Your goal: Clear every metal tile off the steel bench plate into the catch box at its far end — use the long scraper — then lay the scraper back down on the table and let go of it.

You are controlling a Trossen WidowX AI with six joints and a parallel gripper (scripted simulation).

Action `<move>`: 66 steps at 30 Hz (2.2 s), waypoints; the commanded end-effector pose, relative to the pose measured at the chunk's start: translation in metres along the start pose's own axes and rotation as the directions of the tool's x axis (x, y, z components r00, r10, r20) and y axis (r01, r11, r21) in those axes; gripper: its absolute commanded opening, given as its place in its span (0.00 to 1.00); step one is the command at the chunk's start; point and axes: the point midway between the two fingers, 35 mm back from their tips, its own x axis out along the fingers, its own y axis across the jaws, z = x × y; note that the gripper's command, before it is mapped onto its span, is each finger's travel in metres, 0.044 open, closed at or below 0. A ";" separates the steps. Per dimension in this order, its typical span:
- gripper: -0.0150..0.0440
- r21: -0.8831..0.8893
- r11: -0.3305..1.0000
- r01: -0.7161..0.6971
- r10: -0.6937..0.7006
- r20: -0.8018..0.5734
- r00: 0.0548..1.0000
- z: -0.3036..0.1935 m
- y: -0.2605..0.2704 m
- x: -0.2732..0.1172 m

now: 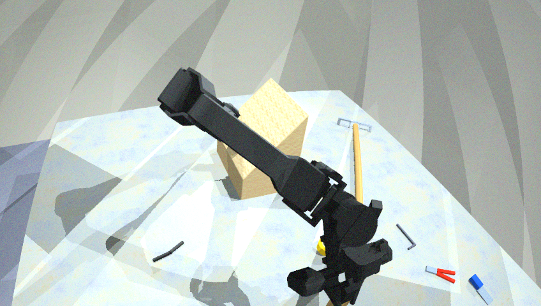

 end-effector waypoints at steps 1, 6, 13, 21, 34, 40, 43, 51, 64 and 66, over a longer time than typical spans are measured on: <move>0.25 0.003 1.000 -0.001 0.001 0.008 1.000 -0.002 0.002 -0.008; 0.25 0.003 1.000 -0.002 0.002 0.008 1.000 -0.006 0.002 -0.013; 0.25 0.003 1.000 -0.002 0.002 0.008 1.000 -0.014 0.003 -0.021; 0.25 0.003 1.000 -0.003 0.003 0.008 1.000 -0.022 0.004 -0.029; 0.25 0.003 1.000 -0.004 0.004 0.009 1.000 -0.036 0.005 -0.042; 0.25 0.003 1.000 -0.005 0.005 0.009 1.000 -0.043 0.005 -0.048; 0.25 0.003 1.000 -0.005 0.005 0.009 1.000 -0.047 0.005 -0.051; 0.25 0.003 1.000 -0.005 0.005 0.010 1.000 -0.056 0.005 -0.059; 0.25 0.003 1.000 -0.006 0.006 0.011 1.000 -0.072 0.005 -0.072; 0.25 0.003 1.000 -0.006 0.006 0.011 1.000 -0.075 0.005 -0.074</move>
